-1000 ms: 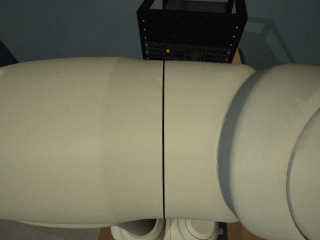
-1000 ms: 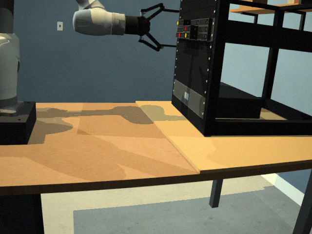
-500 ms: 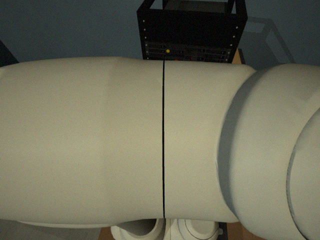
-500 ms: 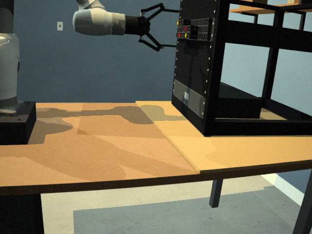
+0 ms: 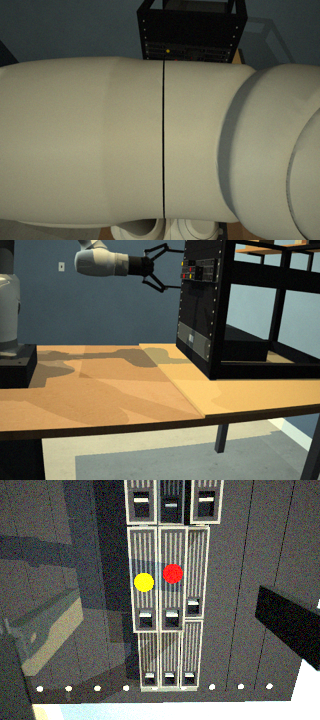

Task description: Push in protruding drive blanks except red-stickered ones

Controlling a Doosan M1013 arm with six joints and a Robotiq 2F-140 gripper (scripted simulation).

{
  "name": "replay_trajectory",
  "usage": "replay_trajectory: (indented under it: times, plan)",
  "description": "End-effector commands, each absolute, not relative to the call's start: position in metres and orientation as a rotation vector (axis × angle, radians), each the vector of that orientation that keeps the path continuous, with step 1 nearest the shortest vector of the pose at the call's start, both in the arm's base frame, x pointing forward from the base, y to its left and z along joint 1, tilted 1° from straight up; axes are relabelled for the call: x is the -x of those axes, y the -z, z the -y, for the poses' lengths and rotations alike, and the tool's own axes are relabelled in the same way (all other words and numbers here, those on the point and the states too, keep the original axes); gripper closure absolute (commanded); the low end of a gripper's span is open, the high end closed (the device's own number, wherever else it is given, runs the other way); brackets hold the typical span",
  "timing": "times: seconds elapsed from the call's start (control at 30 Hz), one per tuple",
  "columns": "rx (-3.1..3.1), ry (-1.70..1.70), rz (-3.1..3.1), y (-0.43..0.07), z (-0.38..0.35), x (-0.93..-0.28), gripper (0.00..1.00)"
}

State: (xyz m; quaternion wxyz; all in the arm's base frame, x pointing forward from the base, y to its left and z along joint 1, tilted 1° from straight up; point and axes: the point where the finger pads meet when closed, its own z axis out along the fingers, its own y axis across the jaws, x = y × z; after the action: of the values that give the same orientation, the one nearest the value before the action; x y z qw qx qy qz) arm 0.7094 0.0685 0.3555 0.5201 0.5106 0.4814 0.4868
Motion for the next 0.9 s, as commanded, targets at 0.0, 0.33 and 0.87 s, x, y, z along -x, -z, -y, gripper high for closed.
replay_trajectory:
  times: [0.0,0.33,0.87]
  plan:
    - [-1.227,-1.169,-1.152,-0.356,-0.067,-0.713,0.0]
    - [-1.227,-1.169,-1.152,-0.356,-0.067,-0.713,0.0]
    - [-1.227,-1.169,-1.152,-0.359,-0.101,-0.696,0.0]
